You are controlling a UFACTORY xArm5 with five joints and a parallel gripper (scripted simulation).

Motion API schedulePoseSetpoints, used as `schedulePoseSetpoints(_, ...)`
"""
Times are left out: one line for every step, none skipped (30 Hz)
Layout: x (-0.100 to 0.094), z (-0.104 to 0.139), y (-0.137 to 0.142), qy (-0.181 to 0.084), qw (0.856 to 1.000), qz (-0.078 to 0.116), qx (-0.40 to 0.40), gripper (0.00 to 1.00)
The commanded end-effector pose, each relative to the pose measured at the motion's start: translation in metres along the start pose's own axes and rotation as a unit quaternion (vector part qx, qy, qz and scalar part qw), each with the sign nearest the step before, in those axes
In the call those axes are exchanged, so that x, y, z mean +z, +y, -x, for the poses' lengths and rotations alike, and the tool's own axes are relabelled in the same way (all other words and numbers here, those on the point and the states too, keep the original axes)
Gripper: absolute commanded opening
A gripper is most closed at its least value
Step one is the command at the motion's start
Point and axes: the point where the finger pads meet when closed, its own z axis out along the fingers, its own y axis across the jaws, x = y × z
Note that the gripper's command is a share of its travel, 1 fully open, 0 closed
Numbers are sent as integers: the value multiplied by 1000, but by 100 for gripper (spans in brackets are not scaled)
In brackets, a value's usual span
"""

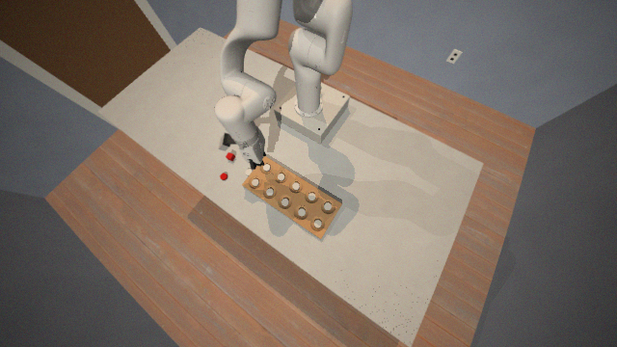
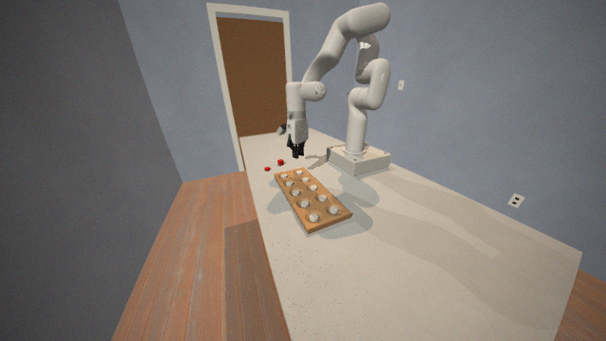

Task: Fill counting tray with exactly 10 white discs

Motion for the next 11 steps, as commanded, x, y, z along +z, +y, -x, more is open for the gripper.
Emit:
schedulePoseSetpoints(-20, 0, 1, 0, 1000, 0, 0, 33)
schedulePoseSetpoints(-20, 0, 1, 0, 1000, 0, 0, 33)
schedulePoseSetpoints(-20, 0, 1, 0, 1000, 0, 0, 47)
schedulePoseSetpoints(-20, 0, 1, 0, 1000, 0, 0, 47)
schedulePoseSetpoints(-20, 0, 1, 0, 1000, 0, 0, 47)
schedulePoseSetpoints(-20, 0, 1, 0, 1000, 0, 0, 47)
schedulePoseSetpoints(-20, 0, 1, 0, 1000, 0, 0, 47)
schedulePoseSetpoints(-20, 0, 1, 0, 1000, 0, 0, 47)
schedulePoseSetpoints(-20, 0, 1, 0, 1000, 0, 0, 47)
schedulePoseSetpoints(-20, 0, 1, 0, 1000, 0, 0, 47)
schedulePoseSetpoints(-20, 0, 1, 0, 1000, 0, 0, 47)
